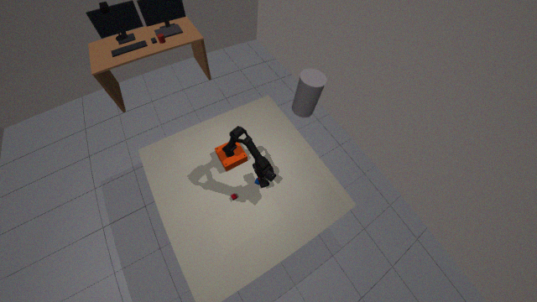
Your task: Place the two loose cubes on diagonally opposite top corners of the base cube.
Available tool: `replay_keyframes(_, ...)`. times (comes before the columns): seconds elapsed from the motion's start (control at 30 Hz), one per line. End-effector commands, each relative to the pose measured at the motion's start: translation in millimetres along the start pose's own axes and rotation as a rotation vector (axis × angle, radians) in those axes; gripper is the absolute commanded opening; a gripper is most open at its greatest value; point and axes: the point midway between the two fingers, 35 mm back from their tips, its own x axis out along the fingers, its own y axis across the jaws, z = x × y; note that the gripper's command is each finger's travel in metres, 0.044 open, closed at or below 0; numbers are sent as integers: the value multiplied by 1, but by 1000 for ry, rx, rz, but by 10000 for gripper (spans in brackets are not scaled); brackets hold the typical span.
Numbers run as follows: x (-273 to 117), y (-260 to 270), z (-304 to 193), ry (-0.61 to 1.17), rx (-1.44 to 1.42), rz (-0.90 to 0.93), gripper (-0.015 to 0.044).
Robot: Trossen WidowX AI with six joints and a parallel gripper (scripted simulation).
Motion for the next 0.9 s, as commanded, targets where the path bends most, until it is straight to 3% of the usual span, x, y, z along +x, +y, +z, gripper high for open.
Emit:
replay_keyframes(0.0, -8, -2, 1, -5, -1, -9, 205)
replay_keyframes(0.57, -24, -2, 1, -5, -1, -9, 205)
replay_keyframes(0.6, -21, -2, -1, -2, 1, -5, 231)
replay_keyframes(0.67, -24, -8, -10, -2, -7, -6, 265)
replay_keyframes(0.87, -35, -33, -58, 0, -47, -10, 265)
